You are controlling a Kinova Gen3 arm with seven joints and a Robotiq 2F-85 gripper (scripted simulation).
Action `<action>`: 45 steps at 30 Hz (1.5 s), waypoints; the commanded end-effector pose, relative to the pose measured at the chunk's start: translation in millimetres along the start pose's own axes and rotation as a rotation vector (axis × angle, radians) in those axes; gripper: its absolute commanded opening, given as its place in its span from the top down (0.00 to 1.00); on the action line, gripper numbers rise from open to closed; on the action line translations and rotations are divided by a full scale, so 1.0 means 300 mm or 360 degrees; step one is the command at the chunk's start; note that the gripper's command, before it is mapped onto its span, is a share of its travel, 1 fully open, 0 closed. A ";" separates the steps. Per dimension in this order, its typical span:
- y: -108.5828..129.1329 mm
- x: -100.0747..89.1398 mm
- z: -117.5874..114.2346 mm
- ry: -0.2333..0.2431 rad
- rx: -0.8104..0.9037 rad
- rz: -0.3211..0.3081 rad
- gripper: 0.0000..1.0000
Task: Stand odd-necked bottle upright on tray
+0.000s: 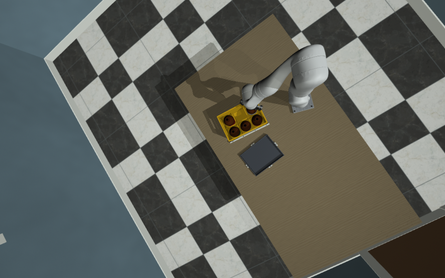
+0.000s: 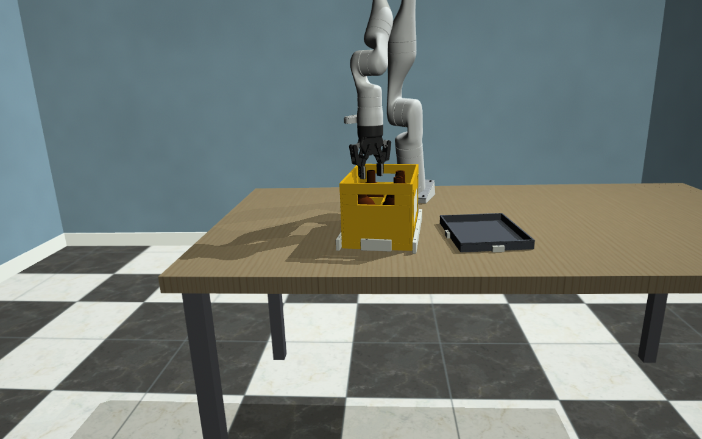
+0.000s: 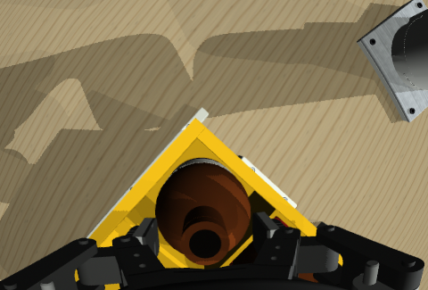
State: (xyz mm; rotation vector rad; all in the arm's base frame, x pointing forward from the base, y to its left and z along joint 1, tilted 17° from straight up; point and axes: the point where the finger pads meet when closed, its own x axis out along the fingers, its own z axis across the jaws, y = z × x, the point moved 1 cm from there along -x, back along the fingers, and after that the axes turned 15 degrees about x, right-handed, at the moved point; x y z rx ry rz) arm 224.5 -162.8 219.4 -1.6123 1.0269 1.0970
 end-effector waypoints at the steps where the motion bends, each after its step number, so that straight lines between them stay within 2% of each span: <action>1: -0.002 -0.007 -0.002 0.0004 0.0000 -0.0003 0.36; 9: -0.002 -0.040 -0.002 0.0004 0.0000 -0.0003 0.36; 24: -0.001 -0.204 -0.001 0.0004 0.0000 -0.0003 0.36; 26: -0.001 -0.204 -0.001 0.0004 0.0000 -0.0003 0.36; 33: -0.001 -0.266 -0.001 0.0004 0.0000 -0.0003 0.36; 45: -0.001 -0.289 -0.001 0.0004 0.0000 -0.0003 0.36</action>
